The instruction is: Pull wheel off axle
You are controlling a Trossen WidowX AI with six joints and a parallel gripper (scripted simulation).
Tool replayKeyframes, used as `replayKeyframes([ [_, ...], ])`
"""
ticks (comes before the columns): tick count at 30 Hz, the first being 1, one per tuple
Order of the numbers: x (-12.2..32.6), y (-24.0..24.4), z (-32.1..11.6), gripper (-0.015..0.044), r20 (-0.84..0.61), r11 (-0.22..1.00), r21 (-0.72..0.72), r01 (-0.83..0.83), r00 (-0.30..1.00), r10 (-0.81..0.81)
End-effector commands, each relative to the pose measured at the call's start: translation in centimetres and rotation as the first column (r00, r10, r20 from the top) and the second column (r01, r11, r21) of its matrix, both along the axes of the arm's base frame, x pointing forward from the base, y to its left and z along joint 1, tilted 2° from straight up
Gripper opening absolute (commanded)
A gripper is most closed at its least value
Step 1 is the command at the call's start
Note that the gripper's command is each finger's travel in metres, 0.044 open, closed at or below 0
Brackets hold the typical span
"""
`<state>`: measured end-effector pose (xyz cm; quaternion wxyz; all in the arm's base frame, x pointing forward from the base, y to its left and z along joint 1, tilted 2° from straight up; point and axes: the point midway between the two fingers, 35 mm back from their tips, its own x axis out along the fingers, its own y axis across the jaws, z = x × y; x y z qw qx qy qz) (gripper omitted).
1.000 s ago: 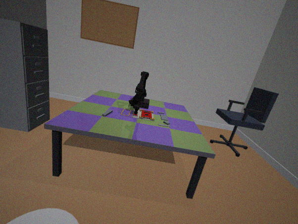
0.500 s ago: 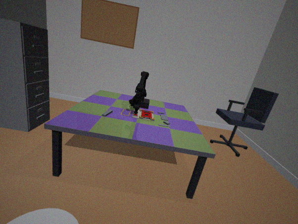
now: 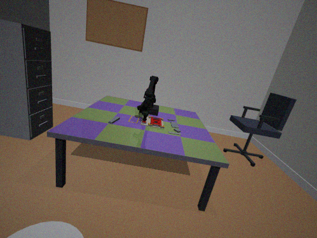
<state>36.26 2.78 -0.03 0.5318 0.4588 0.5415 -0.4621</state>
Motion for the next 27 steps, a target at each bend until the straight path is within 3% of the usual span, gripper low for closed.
replayKeyframes([
  [1,0.15,0.00,0.46,0.0000,0.005,1.000,0.001,0.000,1.000,0.000],
  [27,0.17,0.00,1.31,0.0000,0.007,1.000,0.002,0.001,1.000,-0.001],
])
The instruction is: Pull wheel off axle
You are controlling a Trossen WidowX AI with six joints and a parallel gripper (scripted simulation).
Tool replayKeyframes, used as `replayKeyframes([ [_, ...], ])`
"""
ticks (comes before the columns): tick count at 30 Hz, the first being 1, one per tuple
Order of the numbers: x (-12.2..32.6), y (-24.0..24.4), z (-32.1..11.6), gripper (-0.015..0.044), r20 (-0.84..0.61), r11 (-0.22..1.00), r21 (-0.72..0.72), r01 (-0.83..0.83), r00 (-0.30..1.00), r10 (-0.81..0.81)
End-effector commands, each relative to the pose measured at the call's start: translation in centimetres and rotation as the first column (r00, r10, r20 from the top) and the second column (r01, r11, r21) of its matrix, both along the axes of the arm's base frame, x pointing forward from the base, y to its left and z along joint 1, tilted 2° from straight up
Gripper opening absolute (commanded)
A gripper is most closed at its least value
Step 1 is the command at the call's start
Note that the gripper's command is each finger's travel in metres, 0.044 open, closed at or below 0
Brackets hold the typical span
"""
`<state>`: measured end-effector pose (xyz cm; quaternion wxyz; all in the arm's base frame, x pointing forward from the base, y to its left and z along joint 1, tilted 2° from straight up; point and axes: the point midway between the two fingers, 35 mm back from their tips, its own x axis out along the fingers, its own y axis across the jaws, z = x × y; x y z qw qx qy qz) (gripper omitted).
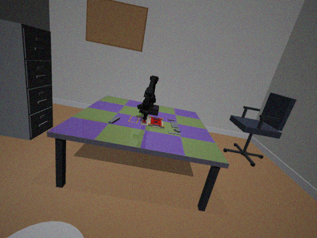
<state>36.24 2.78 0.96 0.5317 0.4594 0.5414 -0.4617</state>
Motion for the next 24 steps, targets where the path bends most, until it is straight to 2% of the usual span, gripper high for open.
replayKeyframes([
  [1,0.18,0.00,0.35,0.0000,0.006,1.000,0.001,0.001,1.000,-0.001],
  [24,0.18,-0.01,1.12,0.0000,0.007,1.000,0.002,0.001,1.000,-0.001],
])
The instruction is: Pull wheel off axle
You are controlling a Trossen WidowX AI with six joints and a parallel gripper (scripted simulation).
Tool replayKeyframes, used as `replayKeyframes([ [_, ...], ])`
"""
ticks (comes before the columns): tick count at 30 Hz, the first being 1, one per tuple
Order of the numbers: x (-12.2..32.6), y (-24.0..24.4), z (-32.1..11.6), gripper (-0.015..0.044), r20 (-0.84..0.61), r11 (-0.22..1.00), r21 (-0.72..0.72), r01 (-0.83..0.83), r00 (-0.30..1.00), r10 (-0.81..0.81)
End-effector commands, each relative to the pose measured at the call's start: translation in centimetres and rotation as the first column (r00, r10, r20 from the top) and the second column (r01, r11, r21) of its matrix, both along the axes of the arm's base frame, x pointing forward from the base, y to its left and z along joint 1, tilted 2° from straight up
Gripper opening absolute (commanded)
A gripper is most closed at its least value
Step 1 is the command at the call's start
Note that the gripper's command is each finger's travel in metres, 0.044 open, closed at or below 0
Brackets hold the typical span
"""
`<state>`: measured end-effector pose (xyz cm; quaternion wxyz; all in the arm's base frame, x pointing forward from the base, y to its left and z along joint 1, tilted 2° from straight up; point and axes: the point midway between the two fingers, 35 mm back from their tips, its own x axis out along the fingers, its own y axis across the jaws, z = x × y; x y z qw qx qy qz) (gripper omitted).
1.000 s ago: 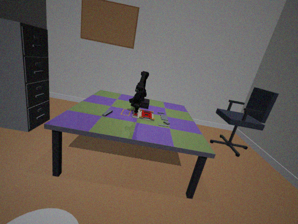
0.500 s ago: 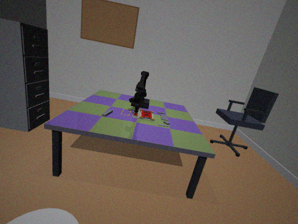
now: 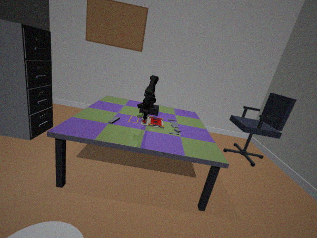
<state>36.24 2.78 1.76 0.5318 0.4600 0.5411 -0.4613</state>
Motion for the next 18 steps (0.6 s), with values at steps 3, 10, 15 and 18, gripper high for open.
replayKeyframes([
  [3,0.17,-0.01,0.41,0.0000,0.006,1.000,0.001,0.001,1.000,-0.001],
  [10,0.17,-0.01,0.65,0.0000,0.006,1.000,0.001,0.001,1.000,-0.001],
  [15,0.16,-0.01,0.81,0.0000,0.007,1.000,0.001,0.001,1.000,-0.001],
  [18,0.16,-0.01,0.91,0.0000,0.007,1.000,0.001,0.001,1.000,-0.001],
])
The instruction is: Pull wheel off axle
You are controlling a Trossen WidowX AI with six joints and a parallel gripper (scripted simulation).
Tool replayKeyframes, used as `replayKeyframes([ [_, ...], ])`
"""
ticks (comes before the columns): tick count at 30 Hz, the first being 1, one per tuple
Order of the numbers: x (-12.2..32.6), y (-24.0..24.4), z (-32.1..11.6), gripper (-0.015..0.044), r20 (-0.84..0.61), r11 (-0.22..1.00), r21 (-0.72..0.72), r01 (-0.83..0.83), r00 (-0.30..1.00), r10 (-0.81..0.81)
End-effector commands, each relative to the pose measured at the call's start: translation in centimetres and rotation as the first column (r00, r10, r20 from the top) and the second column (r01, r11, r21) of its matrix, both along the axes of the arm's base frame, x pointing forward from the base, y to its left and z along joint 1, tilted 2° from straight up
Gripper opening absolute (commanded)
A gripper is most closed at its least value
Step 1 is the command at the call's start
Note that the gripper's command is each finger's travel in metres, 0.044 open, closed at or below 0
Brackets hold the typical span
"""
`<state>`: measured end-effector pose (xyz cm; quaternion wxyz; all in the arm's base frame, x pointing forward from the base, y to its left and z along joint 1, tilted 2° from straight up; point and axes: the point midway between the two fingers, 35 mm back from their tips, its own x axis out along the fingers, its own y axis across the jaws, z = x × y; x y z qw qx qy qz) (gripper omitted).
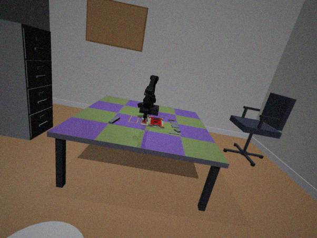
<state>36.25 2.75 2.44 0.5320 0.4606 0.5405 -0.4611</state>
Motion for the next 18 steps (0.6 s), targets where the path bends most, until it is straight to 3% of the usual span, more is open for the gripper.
replayKeyframes([
  [1,0.15,0.01,0.27,0.0000,0.005,1.000,0.001,0.000,1.000,0.000],
  [18,0.14,0.00,1.14,0.0000,0.006,1.000,0.002,0.001,1.000,-0.001],
])
